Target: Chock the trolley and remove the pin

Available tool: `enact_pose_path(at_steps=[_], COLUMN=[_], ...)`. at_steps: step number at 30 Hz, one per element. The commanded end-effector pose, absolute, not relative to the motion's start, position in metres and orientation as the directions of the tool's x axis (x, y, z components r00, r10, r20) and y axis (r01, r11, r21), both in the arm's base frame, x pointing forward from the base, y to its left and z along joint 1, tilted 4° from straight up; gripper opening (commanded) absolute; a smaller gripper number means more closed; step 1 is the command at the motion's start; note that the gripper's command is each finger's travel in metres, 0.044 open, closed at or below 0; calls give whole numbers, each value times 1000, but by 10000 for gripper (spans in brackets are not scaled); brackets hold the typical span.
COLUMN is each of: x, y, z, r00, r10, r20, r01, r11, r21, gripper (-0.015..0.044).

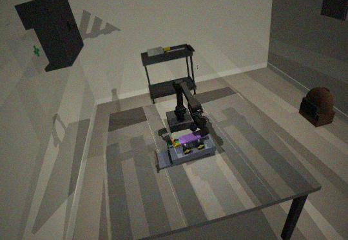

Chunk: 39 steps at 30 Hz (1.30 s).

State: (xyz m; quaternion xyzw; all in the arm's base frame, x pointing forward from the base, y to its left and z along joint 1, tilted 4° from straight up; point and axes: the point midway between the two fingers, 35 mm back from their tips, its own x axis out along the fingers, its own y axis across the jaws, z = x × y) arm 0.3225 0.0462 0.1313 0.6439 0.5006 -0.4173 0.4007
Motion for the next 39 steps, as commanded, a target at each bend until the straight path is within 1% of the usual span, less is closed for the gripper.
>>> enact_pose_path(at_steps=[1, 39], x=[322, 320], y=[46, 42], z=[137, 152], r00=[157, 157], r10=[308, 307], r20=[-939, -939], r01=[978, 978], r11=[-183, -183], r21=[103, 103], gripper=[0, 0])
